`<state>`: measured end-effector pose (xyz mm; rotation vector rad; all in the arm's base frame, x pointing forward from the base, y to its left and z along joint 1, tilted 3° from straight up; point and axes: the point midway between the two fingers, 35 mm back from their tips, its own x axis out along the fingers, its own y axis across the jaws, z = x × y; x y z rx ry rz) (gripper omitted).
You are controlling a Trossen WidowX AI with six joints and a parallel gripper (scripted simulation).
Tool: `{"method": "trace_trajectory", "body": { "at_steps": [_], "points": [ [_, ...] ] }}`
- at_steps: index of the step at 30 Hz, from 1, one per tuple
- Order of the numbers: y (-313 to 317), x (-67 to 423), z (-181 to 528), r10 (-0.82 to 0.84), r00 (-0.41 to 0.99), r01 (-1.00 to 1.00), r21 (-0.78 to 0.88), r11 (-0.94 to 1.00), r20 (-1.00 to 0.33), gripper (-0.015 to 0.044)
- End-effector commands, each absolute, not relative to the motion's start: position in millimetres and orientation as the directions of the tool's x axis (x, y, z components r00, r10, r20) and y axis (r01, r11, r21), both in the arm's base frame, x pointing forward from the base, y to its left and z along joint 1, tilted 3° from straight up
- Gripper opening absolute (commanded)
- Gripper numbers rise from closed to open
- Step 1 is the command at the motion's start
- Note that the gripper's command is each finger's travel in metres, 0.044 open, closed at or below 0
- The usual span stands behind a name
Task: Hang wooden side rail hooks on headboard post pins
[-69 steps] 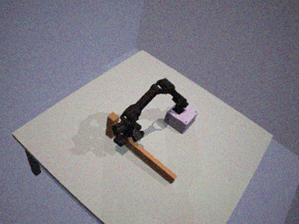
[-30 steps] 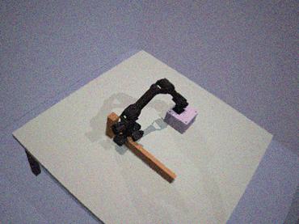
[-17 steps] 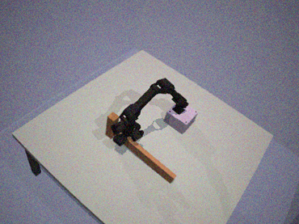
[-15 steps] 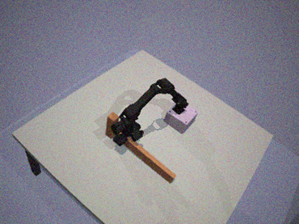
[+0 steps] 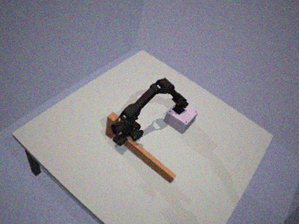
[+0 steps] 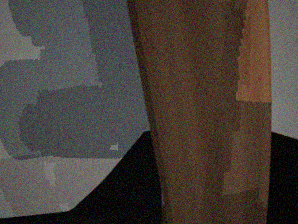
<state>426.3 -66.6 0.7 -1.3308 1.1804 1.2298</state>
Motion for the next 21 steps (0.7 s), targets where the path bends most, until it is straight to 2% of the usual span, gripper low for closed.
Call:
{"method": "trace_trajectory", "body": {
  "at_steps": [1, 21],
  "points": [
    [-67.9, 428.2, 3.3, -0.055, 0.038, -0.995, -0.032, -0.097, -0.998, 0.0],
    [-70.2, 428.1, 2.0, -0.055, 0.038, -0.995, -0.032, -0.097, -0.998, 0.0]
  ]
}}
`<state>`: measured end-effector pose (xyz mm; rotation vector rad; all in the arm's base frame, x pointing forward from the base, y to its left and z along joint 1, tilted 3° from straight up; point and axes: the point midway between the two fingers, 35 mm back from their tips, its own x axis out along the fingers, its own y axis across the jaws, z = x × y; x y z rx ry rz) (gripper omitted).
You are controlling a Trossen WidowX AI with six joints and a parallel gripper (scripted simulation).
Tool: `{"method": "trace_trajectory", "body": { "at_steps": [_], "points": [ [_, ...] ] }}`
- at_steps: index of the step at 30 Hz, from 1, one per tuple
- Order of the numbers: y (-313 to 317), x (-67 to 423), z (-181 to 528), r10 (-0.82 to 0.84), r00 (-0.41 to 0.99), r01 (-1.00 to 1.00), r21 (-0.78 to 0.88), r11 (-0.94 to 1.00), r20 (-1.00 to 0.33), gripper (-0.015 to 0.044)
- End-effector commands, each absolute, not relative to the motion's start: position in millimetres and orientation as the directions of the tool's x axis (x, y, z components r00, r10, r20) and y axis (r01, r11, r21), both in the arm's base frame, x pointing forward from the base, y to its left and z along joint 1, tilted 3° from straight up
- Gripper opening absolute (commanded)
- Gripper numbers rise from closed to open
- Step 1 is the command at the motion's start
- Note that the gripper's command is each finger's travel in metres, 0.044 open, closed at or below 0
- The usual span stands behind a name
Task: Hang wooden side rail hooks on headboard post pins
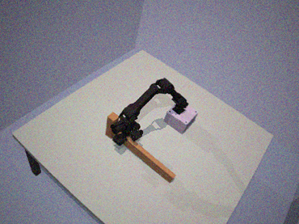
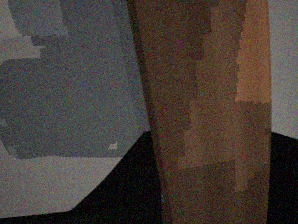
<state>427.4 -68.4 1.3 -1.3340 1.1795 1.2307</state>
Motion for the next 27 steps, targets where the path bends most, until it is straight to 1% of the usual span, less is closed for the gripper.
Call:
{"method": "trace_trajectory", "body": {
  "at_steps": [1, 27],
  "points": [
    [-70.3, 428.0, 1.9, -0.055, 0.038, -0.995, -0.032, -0.097, -0.998, 0.0],
    [-72.4, 428.6, 3.6, -0.056, 0.038, -0.995, -0.032, -0.097, -0.998, 0.0]
  ]
}}
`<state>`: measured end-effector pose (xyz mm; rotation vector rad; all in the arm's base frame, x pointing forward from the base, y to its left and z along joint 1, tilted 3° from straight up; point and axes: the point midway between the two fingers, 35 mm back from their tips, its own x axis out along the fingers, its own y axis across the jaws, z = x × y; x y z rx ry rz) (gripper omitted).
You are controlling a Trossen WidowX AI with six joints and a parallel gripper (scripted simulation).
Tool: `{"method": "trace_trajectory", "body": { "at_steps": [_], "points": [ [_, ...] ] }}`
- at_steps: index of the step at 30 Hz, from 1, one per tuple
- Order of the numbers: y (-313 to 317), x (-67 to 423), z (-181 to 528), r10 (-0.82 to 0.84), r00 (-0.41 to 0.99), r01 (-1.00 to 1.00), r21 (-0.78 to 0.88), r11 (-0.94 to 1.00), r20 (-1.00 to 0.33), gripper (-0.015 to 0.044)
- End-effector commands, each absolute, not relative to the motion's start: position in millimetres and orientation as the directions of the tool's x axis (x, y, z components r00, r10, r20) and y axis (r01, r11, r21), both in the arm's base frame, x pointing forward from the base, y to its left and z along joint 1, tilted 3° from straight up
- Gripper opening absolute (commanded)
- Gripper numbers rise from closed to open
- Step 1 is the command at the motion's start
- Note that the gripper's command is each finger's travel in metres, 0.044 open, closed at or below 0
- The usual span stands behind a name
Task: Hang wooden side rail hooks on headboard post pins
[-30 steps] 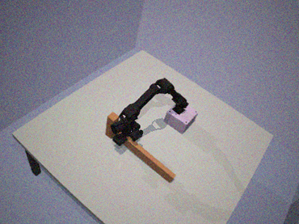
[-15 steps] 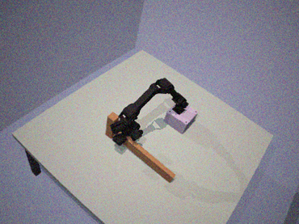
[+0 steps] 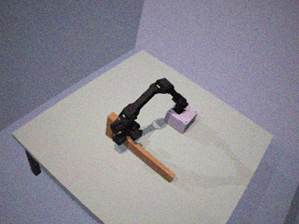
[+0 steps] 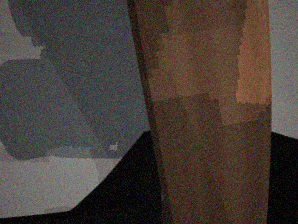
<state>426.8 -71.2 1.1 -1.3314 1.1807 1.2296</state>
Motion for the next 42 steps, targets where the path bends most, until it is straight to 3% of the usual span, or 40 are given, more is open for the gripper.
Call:
{"method": "trace_trajectory", "body": {
  "at_steps": [1, 42],
  "points": [
    [-72.5, 428.7, 3.7, -0.056, 0.038, -0.995, -0.032, -0.097, -0.998, 0.0],
    [-76.5, 428.4, 3.1, -0.056, 0.038, -0.995, -0.032, -0.097, -0.998, 0.0]
  ]
}}
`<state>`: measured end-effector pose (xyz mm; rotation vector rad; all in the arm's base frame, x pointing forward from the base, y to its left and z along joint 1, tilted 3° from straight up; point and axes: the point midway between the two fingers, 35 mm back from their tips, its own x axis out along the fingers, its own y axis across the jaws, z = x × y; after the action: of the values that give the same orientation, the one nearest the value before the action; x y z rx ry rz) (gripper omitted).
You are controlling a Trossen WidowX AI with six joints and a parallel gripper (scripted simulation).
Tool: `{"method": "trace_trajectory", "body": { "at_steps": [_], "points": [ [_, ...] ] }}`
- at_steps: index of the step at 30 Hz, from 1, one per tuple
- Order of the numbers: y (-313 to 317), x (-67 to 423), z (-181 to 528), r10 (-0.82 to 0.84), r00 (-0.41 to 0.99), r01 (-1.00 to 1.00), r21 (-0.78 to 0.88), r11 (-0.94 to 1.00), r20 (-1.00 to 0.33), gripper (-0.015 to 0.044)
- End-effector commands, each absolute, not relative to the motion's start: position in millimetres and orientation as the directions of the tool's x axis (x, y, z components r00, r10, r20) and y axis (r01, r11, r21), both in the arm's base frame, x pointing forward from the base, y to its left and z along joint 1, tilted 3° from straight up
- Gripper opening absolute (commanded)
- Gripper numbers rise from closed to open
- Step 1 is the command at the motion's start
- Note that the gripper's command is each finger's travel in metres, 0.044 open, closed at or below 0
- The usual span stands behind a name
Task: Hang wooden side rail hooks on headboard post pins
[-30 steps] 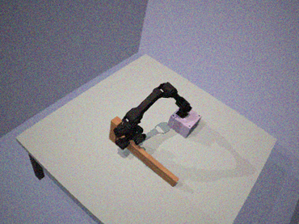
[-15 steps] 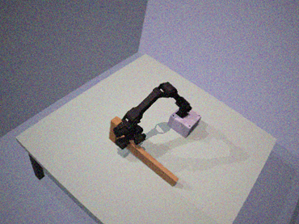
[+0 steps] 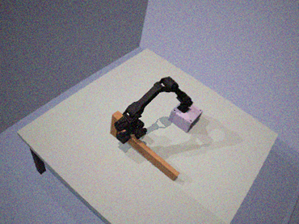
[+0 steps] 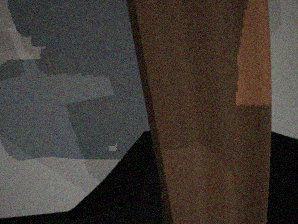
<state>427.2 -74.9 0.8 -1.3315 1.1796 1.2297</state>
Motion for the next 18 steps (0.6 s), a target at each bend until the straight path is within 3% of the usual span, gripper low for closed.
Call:
{"method": "trace_trajectory", "body": {
  "at_steps": [1, 18],
  "points": [
    [-76.5, 428.4, 2.9, -0.056, 0.038, -0.995, -0.032, -0.097, -0.998, 0.0],
    [-76.6, 428.5, 0.1, -0.056, 0.038, -0.995, -0.032, -0.097, -0.998, 0.0]
  ]
}}
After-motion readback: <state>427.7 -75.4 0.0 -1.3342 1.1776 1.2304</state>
